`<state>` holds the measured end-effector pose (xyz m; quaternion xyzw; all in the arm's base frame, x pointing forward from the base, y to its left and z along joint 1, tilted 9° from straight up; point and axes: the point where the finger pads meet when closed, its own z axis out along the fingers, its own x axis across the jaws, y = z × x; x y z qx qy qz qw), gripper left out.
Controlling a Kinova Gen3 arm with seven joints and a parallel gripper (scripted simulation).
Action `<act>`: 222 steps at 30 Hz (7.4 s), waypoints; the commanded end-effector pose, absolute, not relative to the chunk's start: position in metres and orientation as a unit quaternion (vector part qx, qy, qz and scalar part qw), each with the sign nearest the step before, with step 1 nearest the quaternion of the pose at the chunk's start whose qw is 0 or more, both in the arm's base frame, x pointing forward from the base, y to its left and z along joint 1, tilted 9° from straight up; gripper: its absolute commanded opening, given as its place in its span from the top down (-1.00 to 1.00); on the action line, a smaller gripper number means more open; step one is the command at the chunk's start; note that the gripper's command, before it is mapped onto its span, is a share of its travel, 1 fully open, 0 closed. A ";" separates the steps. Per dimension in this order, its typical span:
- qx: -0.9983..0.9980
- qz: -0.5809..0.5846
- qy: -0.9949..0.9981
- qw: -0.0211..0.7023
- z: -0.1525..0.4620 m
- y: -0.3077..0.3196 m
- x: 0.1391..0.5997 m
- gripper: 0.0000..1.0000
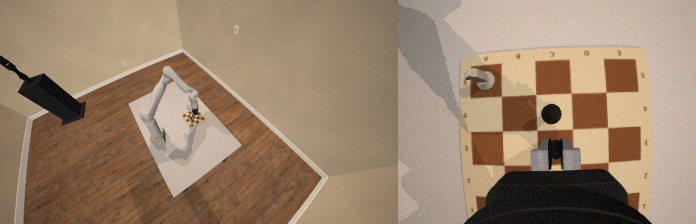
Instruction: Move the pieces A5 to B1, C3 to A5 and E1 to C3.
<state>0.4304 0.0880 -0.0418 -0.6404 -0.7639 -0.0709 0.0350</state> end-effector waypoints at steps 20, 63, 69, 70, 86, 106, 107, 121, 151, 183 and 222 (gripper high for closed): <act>-0.641 -0.072 -0.764 0.035 -0.041 0.088 0.431 1.00; -0.641 -0.072 -0.764 0.035 -0.045 0.089 0.431 1.00; -0.641 -0.072 -0.764 0.035 -0.045 0.089 0.431 1.00; -0.641 -0.072 -0.764 0.035 -0.045 0.089 0.431 1.00; -0.641 -0.072 -0.764 0.035 -0.045 0.089 0.431 0.73; -0.641 -0.072 -0.764 0.035 -0.045 0.089 0.431 -0.36; -0.641 -0.072 -0.764 0.035 -0.045 0.089 0.431 -0.36; -0.641 -0.072 -0.764 0.035 -0.017 0.084 0.430 -0.36; -0.641 -0.072 -0.764 0.035 0.044 0.075 0.428 -1.00; -0.641 -0.072 -0.764 0.035 0.096 0.067 0.426 -1.00; -0.641 -0.072 -0.764 0.035 0.122 0.063 0.425 -1.00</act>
